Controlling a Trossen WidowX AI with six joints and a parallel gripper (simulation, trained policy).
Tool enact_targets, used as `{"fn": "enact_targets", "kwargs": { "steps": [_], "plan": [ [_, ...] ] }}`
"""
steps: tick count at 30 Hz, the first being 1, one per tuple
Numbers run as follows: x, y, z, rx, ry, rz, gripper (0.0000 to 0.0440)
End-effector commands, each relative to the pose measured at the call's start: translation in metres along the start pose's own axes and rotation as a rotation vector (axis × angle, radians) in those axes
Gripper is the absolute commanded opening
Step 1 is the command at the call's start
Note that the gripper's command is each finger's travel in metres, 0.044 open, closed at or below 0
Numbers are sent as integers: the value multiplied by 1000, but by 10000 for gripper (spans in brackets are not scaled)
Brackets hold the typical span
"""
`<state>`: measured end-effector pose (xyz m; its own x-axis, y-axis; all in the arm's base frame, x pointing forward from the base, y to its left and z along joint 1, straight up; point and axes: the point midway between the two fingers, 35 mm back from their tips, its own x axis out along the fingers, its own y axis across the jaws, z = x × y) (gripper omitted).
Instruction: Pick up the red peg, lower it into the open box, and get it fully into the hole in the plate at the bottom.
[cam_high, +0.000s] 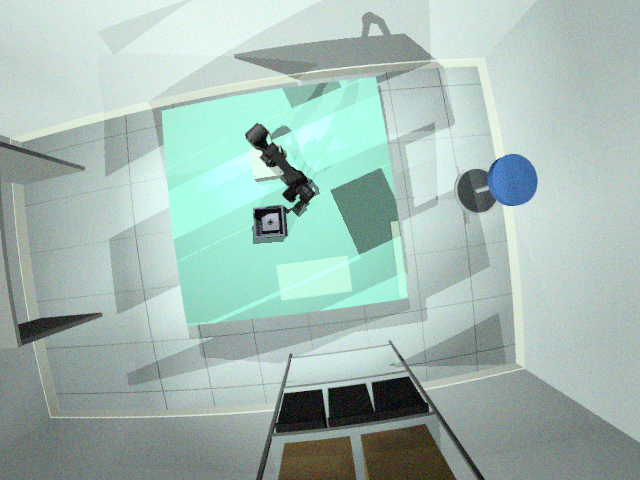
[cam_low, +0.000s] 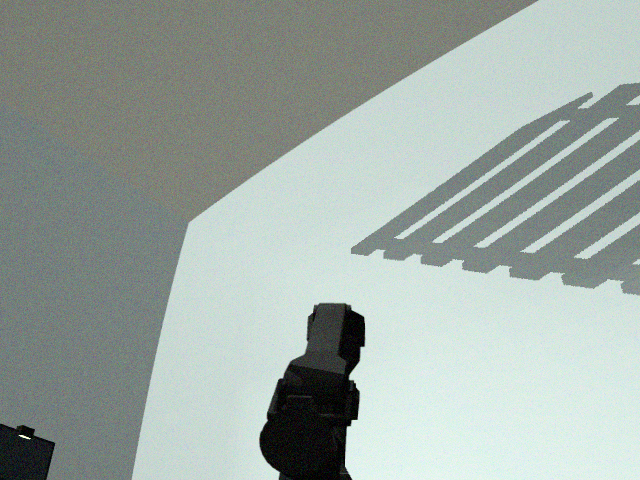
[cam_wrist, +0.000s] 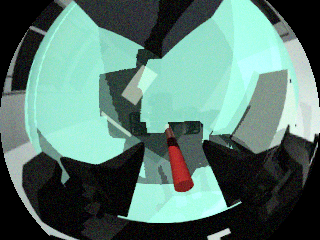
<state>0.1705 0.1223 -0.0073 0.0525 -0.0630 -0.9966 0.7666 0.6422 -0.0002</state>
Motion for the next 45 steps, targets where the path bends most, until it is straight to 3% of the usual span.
{"fn": "enact_targets", "kwargs": {
  "steps": [1, 10, 14, 31, 45],
  "plan": [
    [5, -3, -2, 22, 21, -14, 257],
    [5, -3, -2, 45, 88, -34, 21],
    [-3, 1, 6, 24, 47, -10, 0],
    [-55, 16, 47, -69, -96, 52, 0],
    [-97, 32, 98, -50, -176, 84, 0]
  ]
}}
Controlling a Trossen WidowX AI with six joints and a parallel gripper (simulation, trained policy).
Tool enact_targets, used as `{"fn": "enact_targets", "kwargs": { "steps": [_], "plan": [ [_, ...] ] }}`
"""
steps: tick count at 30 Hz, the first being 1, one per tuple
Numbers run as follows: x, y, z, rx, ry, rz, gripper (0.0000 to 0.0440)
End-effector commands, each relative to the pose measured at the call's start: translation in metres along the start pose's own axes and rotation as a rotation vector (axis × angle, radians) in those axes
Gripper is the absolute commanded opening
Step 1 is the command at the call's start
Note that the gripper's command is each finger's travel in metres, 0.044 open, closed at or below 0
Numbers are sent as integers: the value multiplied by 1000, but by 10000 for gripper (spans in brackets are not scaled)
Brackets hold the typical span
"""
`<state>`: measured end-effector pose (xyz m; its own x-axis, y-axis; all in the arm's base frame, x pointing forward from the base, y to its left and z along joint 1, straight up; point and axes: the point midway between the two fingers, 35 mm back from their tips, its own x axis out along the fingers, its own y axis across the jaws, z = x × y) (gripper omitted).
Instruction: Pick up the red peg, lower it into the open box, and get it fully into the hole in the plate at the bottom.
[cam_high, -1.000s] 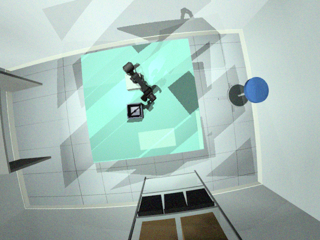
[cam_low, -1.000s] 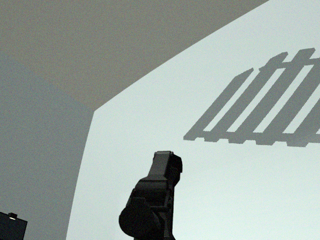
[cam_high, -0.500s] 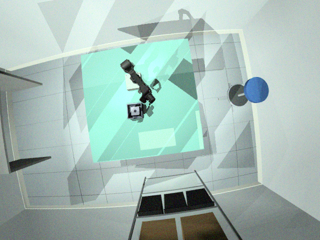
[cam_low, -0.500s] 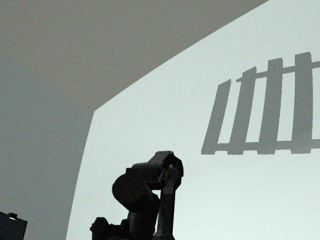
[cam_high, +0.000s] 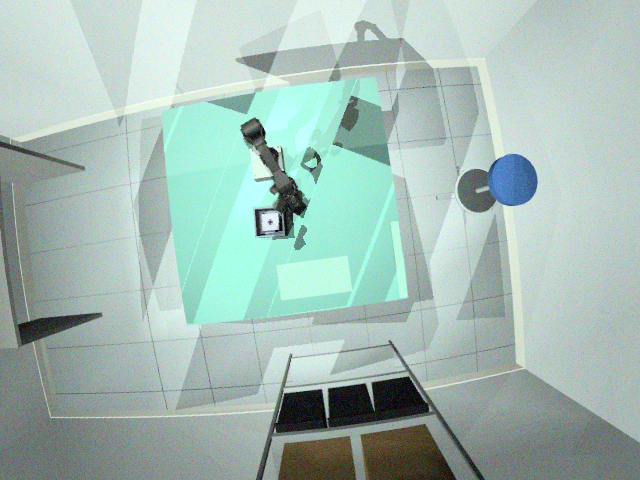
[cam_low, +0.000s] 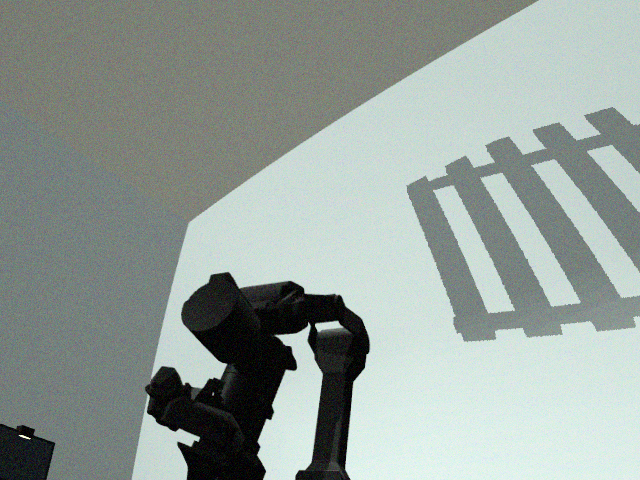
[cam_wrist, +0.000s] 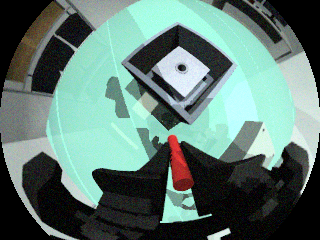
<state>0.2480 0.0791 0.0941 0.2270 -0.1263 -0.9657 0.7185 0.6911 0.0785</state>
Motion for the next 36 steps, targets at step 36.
{"fn": "enact_targets", "kwargs": {
  "steps": [36],
  "plan": [
    [44, -22, 122, 214, 16, -42, 9]
  ]
}}
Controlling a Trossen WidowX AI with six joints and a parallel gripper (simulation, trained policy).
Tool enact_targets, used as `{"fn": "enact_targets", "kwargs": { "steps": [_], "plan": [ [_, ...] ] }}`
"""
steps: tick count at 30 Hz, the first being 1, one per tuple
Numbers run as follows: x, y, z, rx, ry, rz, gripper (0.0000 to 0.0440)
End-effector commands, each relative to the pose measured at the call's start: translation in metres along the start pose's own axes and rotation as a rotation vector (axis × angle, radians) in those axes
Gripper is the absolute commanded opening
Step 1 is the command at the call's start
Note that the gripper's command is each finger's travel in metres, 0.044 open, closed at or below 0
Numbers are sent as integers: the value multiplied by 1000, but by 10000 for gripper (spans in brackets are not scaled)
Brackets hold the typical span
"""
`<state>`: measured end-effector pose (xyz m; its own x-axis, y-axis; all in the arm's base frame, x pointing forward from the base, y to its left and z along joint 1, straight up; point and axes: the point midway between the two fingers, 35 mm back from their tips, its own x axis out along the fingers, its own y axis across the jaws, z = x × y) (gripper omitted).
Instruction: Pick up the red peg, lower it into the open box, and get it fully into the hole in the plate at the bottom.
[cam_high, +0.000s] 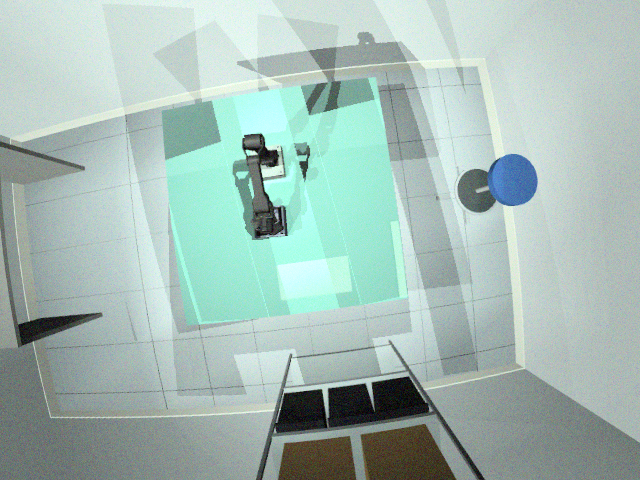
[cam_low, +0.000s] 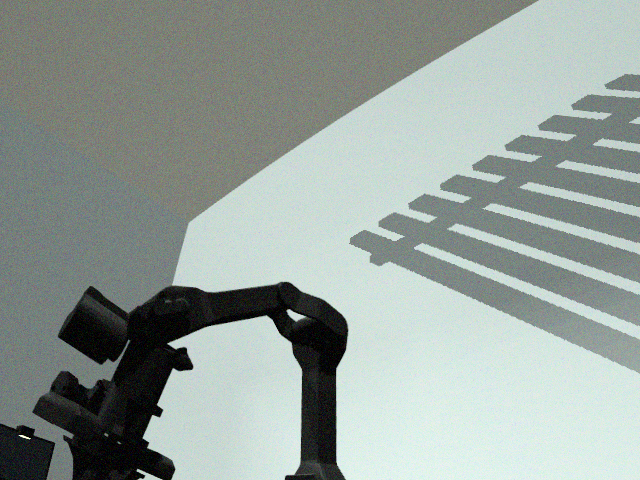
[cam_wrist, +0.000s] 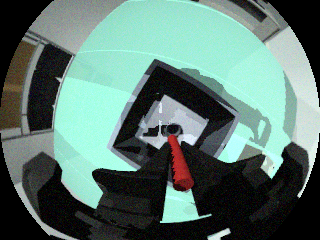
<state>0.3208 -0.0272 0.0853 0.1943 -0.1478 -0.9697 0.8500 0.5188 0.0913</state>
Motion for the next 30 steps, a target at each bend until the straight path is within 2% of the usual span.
{"fn": "enact_targets", "kwargs": {
  "steps": [1, 5, 10, 13, 16, 26, 30],
  "plan": [
    [9, 0, 1, 0, 17, -8, 8],
    [23, -2, 2, -4, 34, -27, 25],
    [37, -4, 4, -29, 51, -53, 133],
    [41, -1, 8, -33, 54, -59, 151],
    [43, 4, 17, -39, 46, -52, 226],
    [45, 18, 49, -52, 6, -39, 436],
    [43, 22, 65, -39, -32, -18, 440]
  ]
}}
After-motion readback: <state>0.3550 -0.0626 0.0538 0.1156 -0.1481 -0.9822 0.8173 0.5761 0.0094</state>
